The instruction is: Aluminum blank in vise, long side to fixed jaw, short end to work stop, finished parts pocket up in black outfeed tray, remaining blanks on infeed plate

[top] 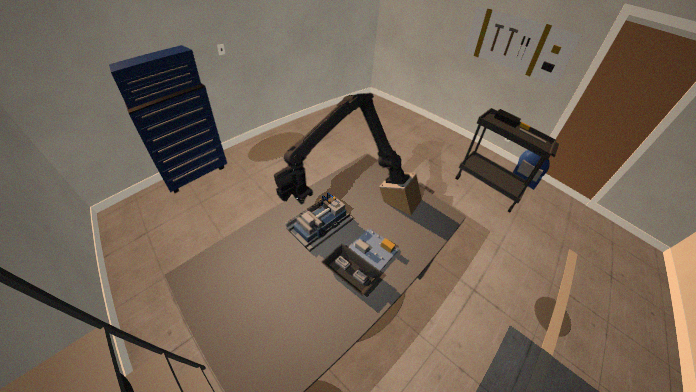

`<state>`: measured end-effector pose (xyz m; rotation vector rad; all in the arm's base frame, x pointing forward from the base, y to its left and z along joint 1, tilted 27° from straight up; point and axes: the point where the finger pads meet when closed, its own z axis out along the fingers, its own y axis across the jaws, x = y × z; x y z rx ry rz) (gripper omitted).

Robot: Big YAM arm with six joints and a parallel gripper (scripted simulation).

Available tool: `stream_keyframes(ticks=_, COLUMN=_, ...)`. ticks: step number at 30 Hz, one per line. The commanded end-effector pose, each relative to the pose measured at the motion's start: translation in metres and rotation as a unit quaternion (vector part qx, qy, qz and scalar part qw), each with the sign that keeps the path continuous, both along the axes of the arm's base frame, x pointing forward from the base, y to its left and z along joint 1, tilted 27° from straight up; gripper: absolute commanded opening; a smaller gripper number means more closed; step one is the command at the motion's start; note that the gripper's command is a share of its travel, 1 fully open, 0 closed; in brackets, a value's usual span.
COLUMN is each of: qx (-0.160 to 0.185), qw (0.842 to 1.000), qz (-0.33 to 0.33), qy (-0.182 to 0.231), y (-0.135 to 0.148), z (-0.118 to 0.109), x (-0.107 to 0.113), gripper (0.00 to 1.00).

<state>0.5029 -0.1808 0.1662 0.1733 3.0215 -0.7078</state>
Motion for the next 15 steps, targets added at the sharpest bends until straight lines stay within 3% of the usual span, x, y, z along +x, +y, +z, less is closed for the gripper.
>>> stream_keyframes(ticks=1, qx=-0.007, qw=0.999, qz=-0.005, qy=-0.037, y=-0.0121, z=0.0292, x=0.0134, gripper=0.0)
stream_keyframes(ticks=15, qx=-0.007, qw=0.999, qz=-0.007, qy=-0.036, y=-0.0123, z=0.0277, x=0.0138, gripper=0.0)
